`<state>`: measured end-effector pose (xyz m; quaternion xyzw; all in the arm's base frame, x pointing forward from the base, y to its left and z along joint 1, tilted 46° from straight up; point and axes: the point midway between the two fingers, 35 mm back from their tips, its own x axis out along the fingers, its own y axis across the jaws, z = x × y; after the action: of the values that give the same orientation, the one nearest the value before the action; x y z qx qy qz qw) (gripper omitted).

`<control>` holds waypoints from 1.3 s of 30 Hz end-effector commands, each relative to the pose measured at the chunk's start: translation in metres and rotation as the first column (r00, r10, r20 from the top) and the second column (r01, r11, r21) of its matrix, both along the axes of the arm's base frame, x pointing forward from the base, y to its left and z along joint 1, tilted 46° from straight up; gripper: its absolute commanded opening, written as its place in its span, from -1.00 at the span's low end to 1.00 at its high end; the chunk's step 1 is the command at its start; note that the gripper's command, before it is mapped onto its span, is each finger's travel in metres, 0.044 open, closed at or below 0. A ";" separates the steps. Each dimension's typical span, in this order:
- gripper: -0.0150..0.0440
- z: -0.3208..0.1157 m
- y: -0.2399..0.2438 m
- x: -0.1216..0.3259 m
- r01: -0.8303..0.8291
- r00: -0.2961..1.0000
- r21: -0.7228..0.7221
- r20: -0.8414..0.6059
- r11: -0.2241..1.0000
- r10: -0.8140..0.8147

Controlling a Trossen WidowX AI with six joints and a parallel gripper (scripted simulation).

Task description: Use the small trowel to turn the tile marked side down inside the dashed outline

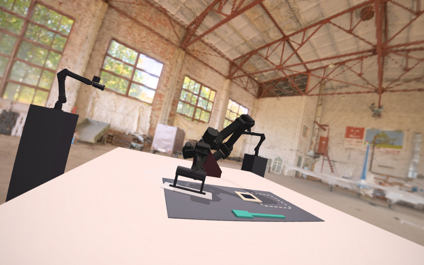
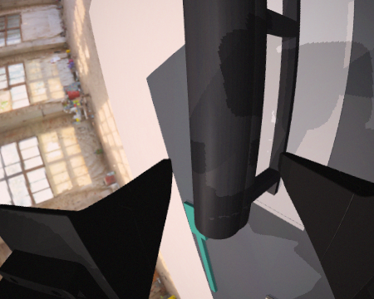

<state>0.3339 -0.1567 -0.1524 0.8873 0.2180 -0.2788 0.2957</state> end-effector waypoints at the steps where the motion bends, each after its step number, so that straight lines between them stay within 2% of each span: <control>1: 0.53 -0.004 -0.001 0.007 0.009 1.000 -0.001 -0.001 1.000 -0.009; 18: 0.53 -0.019 0.007 0.026 0.020 1.000 0.011 -0.013 1.000 -0.020; 23: 0.08 -0.019 0.007 0.026 0.020 1.000 0.011 -0.013 1.000 -0.020; 39: -0.28 -0.019 0.007 0.026 0.020 1.000 0.011 -0.013 1.000 -0.020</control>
<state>0.3592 -0.1490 -0.1718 0.8890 0.2136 -0.2859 0.2870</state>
